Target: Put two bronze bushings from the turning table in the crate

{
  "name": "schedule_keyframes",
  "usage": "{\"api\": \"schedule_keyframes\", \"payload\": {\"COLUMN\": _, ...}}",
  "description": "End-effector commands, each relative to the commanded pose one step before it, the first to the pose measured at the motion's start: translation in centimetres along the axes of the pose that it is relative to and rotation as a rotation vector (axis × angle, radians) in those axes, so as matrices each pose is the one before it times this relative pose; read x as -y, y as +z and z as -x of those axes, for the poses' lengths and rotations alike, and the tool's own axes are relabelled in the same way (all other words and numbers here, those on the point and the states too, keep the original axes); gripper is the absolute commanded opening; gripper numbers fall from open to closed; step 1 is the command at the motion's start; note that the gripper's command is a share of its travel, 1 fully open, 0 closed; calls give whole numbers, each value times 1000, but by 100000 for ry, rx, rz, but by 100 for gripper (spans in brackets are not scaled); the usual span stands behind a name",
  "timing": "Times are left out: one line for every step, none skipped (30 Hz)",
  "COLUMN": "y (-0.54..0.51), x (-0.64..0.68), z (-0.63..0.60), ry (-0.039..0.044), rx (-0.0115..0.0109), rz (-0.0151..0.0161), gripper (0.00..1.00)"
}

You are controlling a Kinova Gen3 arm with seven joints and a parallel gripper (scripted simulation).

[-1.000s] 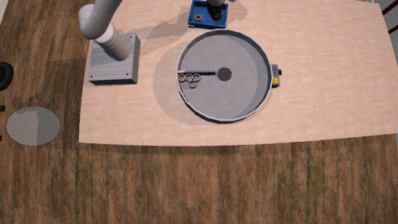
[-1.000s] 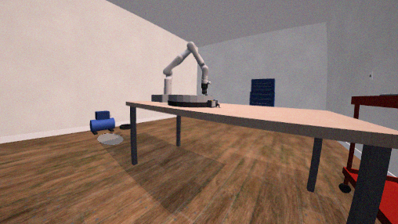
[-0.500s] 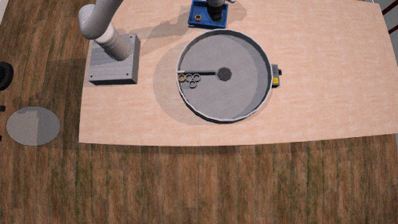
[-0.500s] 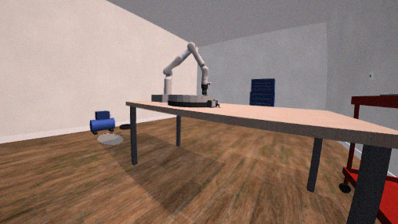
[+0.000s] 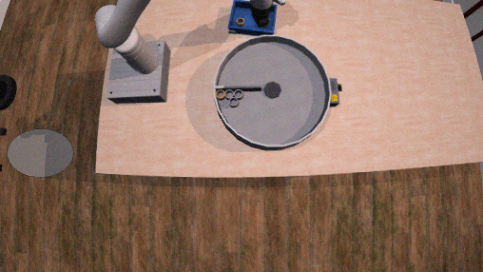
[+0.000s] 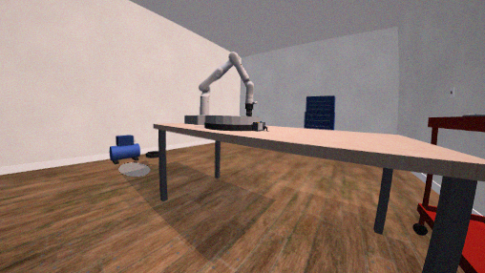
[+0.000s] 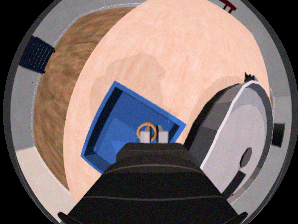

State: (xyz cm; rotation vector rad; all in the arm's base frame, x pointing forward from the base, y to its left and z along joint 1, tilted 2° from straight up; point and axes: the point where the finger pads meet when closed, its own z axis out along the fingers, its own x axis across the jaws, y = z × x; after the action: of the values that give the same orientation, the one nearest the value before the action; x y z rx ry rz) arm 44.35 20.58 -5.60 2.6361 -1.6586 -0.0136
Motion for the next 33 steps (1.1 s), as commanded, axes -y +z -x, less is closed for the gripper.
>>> {"api": "schedule_keyframes", "payload": {"y": 9, "x": 20, "z": 18, "ry": -27, "rx": 8, "rz": -23, "gripper": 0}}
{"api": "schedule_keyframes", "payload": {"y": 0, "x": 0, "z": 0, "ry": 0, "rx": 0, "rz": 0, "gripper": 0}}
{"api": "schedule_keyframes", "payload": {"y": 0, "x": 0, "z": 0, "ry": 0, "rx": 0, "rz": 0, "gripper": 0}}
{"api": "schedule_keyframes", "payload": {"y": 0, "x": 0, "z": 0, "ry": 0, "rx": 0, "rz": 0, "gripper": 0}}
{"api": "schedule_keyframes", "payload": {"y": 0, "x": 0, "z": 0, "ry": 0, "rx": 0, "rz": 0, "gripper": 0}}
{"api": "schedule_keyframes", "payload": {"y": 0, "x": 0, "z": 0, "ry": 0, "rx": 0, "rz": 0, "gripper": 0}}
{"api": "schedule_keyframes", "payload": {"y": 0, "x": 0, "z": 0, "ry": 0, "rx": 0, "rz": 0, "gripper": 0}}
{"api": "schedule_keyframes", "payload": {"y": 163, "x": 4, "z": -1, "ry": 1, "rx": 0, "rz": -13, "gripper": 0}}
{"api": "schedule_keyframes", "payload": {"y": 174, "x": -2, "z": 0, "ry": -1, "rx": 0, "rz": 7, "gripper": 0}}
{"api": "schedule_keyframes", "payload": {"y": 174, "x": -2, "z": 0, "ry": -1, "rx": 0, "rz": 7, "gripper": 0}}
{"api": "schedule_keyframes", "payload": {"y": 174, "x": -2, "z": 0, "ry": -1, "rx": 0, "rz": 7, "gripper": 0}}
{"api": "schedule_keyframes", "payload": {"y": 174, "x": -2, "z": 0, "ry": -1, "rx": 0, "rz": 7, "gripper": 0}}
{"api": "schedule_keyframes", "payload": {"y": 0, "x": 0, "z": 0, "ry": 0, "rx": 0, "rz": 0, "gripper": 0}}
{"api": "schedule_keyframes", "payload": {"y": 0, "x": 0, "z": 0, "ry": 0, "rx": 0, "rz": 0, "gripper": 0}}
{"api": "schedule_keyframes", "payload": {"y": 0, "x": 0, "z": 0, "ry": 0, "rx": 0, "rz": 0, "gripper": 0}}
{"api": "schedule_keyframes", "payload": {"y": 0, "x": 0, "z": 0, "ry": 0, "rx": 0, "rz": 0, "gripper": 0}}
{"api": "schedule_keyframes", "payload": {"y": 0, "x": 0, "z": 0, "ry": 0, "rx": 0, "rz": 0, "gripper": 0}}
{"api": "schedule_keyframes", "payload": {"y": 0, "x": 0, "z": 0, "ry": 0, "rx": 0, "rz": 0, "gripper": 0}}
{"api": "schedule_keyframes", "payload": {"y": 0, "x": 0, "z": 0, "ry": 0, "rx": 0, "rz": 0, "gripper": 0}}
{"api": "schedule_keyframes", "payload": {"y": 0, "x": 0, "z": 0, "ry": 0, "rx": 0, "rz": 0, "gripper": 0}}
{"api": "schedule_keyframes", "payload": {"y": 0, "x": 0, "z": 0, "ry": 0, "rx": 0, "rz": 0, "gripper": 0}}
{"api": "schedule_keyframes", "payload": {"y": 0, "x": 0, "z": 0, "ry": 0, "rx": 0, "rz": 0, "gripper": 0}}
{"api": "schedule_keyframes", "payload": {"y": 0, "x": 0, "z": 0, "ry": 0, "rx": 0, "rz": 0, "gripper": 0}}
{"api": "schedule_keyframes", "payload": {"y": 0, "x": 0, "z": 0, "ry": 0, "rx": 0, "rz": 0, "gripper": 0}}
{"api": "schedule_keyframes", "payload": {"y": 163, "x": 4, "z": -1, "ry": 1, "rx": 0, "rz": -14, "gripper": 0}}
{"api": "schedule_keyframes", "payload": {"y": 174, "x": -2, "z": 0, "ry": -1, "rx": 0, "rz": 7, "gripper": 0}}
{"api": "schedule_keyframes", "payload": {"y": 174, "x": -2, "z": 0, "ry": -1, "rx": 0, "rz": 7, "gripper": 0}}
{"api": "schedule_keyframes", "payload": {"y": 174, "x": -2, "z": 0, "ry": -1, "rx": 0, "rz": 7, "gripper": 0}}
{"api": "schedule_keyframes", "payload": {"y": 174, "x": -2, "z": 0, "ry": -1, "rx": 0, "rz": 7, "gripper": 0}}
{"api": "schedule_keyframes", "payload": {"y": 0, "x": 0, "z": 0, "ry": 0, "rx": 0, "rz": 0, "gripper": 0}}
{"api": "schedule_keyframes", "payload": {"y": 0, "x": 0, "z": 0, "ry": 0, "rx": 0, "rz": 0, "gripper": 0}}
{"api": "schedule_keyframes", "payload": {"y": 0, "x": 0, "z": 0, "ry": 0, "rx": 0, "rz": 0, "gripper": 0}}
{"api": "schedule_keyframes", "payload": {"y": 0, "x": 0, "z": 0, "ry": 0, "rx": 0, "rz": 0, "gripper": 0}}
